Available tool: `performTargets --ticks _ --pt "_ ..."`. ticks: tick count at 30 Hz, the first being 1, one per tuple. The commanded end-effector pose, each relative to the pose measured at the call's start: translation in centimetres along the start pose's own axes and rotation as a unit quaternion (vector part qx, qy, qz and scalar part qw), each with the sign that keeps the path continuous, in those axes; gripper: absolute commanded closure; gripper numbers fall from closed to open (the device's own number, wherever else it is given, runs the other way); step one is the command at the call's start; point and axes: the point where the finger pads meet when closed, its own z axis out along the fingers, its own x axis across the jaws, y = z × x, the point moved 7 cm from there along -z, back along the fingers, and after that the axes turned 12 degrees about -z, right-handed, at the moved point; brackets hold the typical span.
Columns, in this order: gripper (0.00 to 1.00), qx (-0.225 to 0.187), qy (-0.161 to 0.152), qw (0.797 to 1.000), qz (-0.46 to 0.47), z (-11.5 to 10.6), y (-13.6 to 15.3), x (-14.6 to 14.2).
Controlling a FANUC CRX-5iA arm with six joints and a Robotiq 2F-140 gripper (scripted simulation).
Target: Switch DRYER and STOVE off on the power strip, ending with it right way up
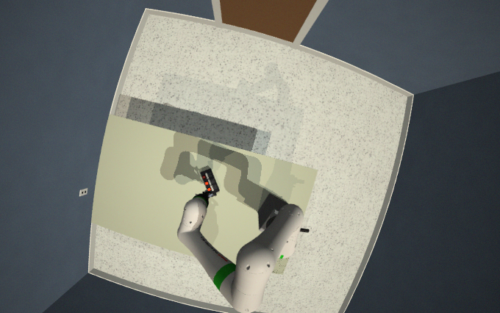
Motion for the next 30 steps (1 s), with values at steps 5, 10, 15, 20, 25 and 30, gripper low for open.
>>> performTargets --ticks 5,10,15,20,25,30 --pt "1.00 0.000 0.000 1.000 0.000 0.0 0.0 0.0" --pt "1.00 0.000 0.000 1.000 0.000 0.0 0.0 0.0" --pt "1.00 0.000 0.000 1.000 0.000 0.1 0.0 0.0" --pt "1.00 0.000 0.000 1.000 0.000 0.4 0.0 0.0" --pt "1.00 0.000 0.000 1.000 0.000 0.6 0.0 0.0" --pt "1.00 0.000 0.000 1.000 0.000 1.2 0.0 0.0"
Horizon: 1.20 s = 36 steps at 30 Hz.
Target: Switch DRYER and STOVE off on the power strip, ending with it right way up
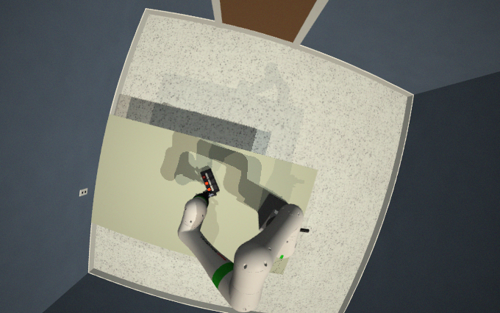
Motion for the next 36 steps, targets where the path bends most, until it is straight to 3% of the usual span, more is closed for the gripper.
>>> performTargets --ticks 1,36 --pt "1.00 0.000 0.000 1.000 0.000 0.3 0.0 0.0" --pt "1.00 0.000 0.000 1.000 0.000 3.4 0.0 0.0"
